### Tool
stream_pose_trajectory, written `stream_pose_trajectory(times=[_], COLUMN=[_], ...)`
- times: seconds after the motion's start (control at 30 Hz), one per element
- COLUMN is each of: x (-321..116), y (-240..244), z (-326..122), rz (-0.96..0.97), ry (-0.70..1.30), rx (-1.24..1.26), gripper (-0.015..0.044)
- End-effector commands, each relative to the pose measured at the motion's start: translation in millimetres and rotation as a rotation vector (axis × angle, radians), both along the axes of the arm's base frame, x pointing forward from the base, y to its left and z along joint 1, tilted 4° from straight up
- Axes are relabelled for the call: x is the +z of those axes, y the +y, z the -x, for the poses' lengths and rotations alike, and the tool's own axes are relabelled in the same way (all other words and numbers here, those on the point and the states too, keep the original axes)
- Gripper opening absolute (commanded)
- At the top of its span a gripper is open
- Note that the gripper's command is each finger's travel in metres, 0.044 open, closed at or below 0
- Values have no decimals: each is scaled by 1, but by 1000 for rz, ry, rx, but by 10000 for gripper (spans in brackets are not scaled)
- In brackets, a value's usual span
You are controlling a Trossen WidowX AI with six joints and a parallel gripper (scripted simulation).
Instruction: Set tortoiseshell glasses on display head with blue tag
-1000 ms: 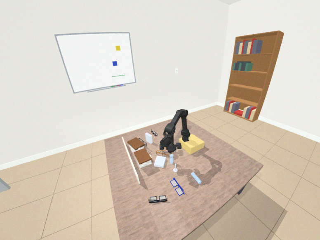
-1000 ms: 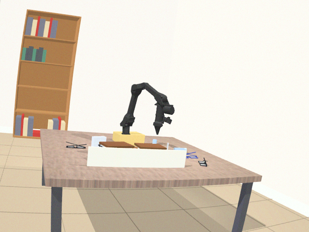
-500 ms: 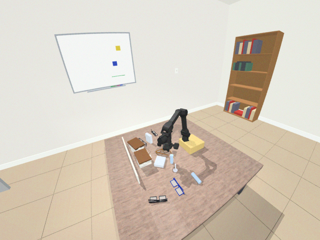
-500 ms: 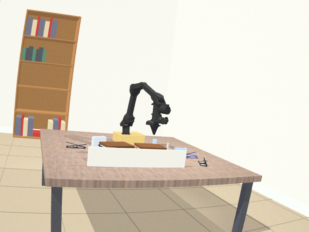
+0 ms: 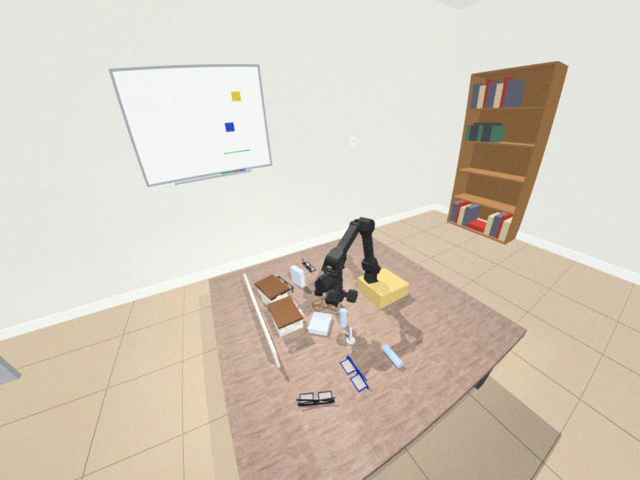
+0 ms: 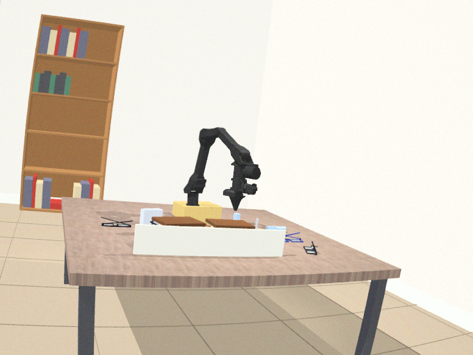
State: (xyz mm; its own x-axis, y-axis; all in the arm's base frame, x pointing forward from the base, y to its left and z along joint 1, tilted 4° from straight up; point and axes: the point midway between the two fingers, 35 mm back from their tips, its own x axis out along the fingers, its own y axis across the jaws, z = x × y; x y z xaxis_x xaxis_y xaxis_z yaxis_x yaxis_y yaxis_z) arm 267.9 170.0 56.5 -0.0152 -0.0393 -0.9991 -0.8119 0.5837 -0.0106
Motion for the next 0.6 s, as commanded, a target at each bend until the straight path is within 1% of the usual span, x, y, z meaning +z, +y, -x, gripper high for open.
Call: stream_pose_trajectory(times=[0.0, 0.57], x=[-10, -37], y=[-2, -4], z=[1, 2], rz=[9, 9], ry=[5, 5], rx=[-5, -5], gripper=[0, 0])
